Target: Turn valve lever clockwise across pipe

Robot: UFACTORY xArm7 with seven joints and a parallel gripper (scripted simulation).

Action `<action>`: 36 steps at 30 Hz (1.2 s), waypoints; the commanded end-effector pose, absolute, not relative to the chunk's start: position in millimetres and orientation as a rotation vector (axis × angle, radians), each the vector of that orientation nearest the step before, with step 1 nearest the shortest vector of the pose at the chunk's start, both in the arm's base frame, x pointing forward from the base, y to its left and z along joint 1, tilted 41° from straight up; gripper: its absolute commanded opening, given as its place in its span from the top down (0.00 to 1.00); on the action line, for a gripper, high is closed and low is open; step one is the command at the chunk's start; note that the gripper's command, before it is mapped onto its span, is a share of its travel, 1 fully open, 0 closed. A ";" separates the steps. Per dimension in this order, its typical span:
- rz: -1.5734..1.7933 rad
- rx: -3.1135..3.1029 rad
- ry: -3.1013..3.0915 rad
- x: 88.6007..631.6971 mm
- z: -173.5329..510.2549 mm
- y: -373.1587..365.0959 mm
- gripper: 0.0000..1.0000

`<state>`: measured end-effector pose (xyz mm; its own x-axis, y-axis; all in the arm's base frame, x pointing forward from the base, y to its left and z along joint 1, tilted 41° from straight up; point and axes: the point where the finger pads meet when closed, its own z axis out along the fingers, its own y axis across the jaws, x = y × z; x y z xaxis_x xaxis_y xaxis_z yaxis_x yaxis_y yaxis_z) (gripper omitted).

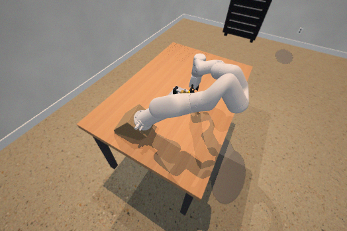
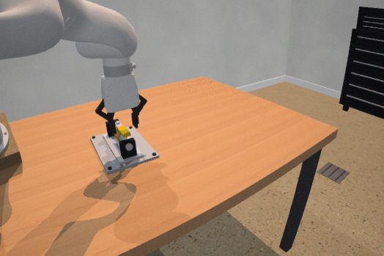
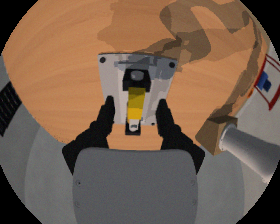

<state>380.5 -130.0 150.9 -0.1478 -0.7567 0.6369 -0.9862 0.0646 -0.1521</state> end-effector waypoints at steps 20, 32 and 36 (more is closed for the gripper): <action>0.802 1.739 -1.960 381.8 149.3 -130.8 0.32; 0.802 1.739 -1.960 382.3 144.5 -135.0 0.32; 0.802 1.739 -1.960 382.5 142.2 -136.9 0.32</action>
